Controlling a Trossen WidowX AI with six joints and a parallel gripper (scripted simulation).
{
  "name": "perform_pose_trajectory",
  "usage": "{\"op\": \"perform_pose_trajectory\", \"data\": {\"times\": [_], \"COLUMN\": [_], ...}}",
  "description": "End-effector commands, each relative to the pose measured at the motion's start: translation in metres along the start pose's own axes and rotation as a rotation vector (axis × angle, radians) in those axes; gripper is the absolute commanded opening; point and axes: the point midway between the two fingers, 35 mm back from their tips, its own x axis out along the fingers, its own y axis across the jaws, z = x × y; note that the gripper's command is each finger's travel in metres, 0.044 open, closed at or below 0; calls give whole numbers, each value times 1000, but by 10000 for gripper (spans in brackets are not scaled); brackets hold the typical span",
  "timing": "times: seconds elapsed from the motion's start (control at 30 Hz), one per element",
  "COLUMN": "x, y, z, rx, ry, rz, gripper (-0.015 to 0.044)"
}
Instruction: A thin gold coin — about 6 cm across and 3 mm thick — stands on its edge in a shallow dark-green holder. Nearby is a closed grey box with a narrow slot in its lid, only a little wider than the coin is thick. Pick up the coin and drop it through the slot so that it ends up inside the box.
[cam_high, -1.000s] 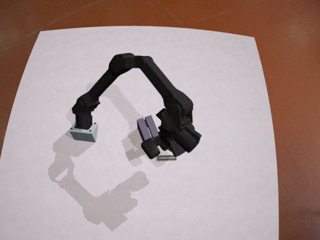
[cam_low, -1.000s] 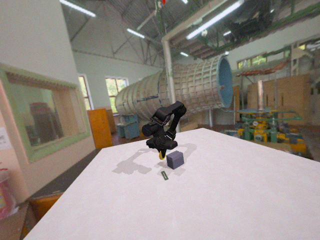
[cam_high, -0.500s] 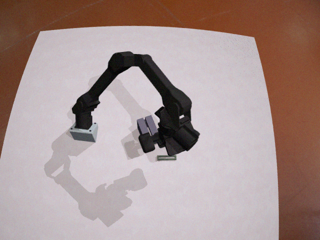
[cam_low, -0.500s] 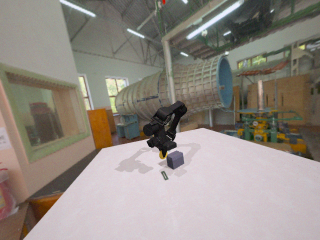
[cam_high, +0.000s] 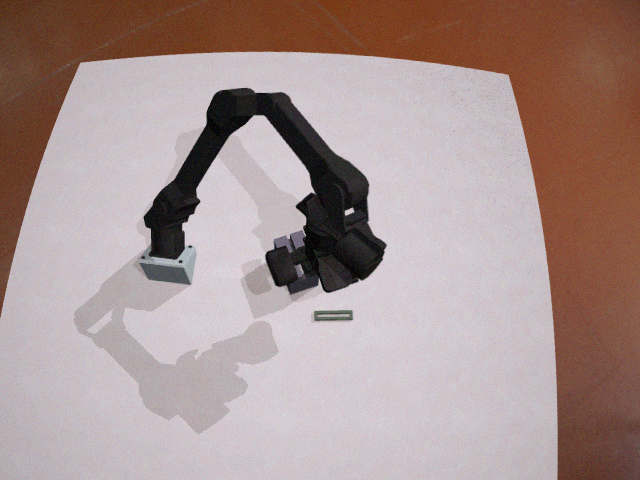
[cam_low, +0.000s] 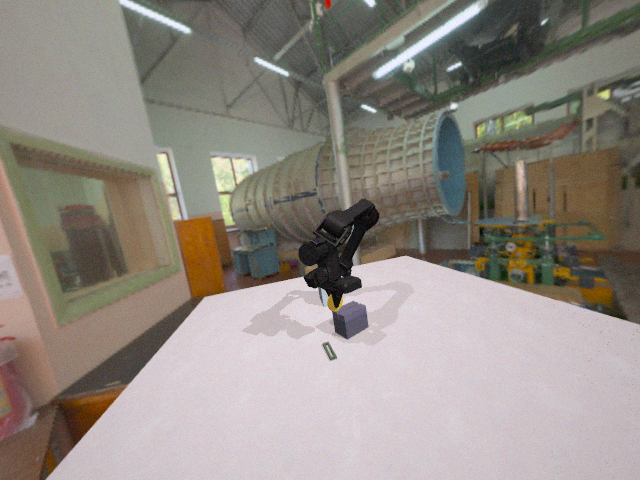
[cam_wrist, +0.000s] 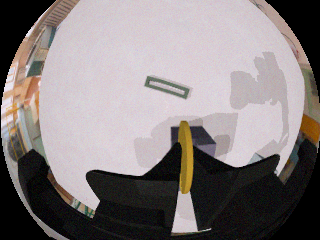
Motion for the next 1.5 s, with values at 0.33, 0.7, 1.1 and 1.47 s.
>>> {"op": "perform_pose_trajectory", "data": {"times": [0.33, 0.7, 1.1, 1.47], "x": [1, 4, 4, 5], "y": [-10, -21, -22, -23], "z": [-34, -61, -61, -66], "rx": [3, 4, 3, 6], "ry": [1, 3, 4, 5], "rz": [3, 2, -2, -2], "gripper": [0, 0, 0, 0]}}
